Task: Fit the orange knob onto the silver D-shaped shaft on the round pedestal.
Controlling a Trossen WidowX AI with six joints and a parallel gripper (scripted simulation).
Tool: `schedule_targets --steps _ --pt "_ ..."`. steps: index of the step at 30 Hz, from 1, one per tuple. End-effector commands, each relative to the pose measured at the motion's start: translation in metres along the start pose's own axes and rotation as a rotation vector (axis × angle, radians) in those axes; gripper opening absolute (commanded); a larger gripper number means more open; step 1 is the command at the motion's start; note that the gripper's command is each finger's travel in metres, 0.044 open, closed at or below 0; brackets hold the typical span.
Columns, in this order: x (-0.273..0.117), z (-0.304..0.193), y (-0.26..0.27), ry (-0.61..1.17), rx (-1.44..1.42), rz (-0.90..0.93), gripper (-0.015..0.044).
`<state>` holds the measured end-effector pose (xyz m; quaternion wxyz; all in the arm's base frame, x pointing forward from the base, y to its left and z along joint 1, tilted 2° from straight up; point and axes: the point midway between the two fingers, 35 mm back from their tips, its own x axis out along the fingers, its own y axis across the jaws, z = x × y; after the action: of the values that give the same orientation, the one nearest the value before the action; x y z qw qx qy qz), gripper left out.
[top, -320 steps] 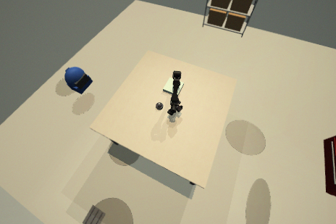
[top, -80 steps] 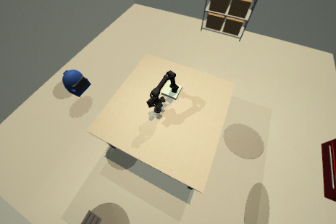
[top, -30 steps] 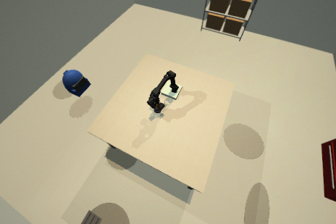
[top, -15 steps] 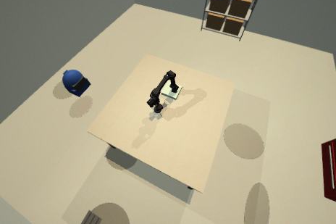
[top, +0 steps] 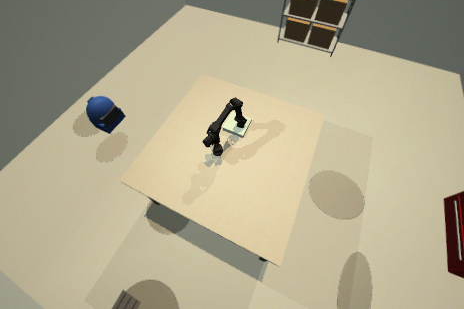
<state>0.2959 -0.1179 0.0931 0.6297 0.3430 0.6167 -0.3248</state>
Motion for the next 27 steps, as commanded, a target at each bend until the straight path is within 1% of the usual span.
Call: schedule_targets --steps 1,6,27 --pt "0.009 0.0 0.0 0.0 0.01 -0.001 0.0" --pt "0.023 -0.001 -0.001 0.001 0.01 -0.001 0.0" --pt "0.022 -0.004 -0.003 0.001 0.006 -0.002 0.0"
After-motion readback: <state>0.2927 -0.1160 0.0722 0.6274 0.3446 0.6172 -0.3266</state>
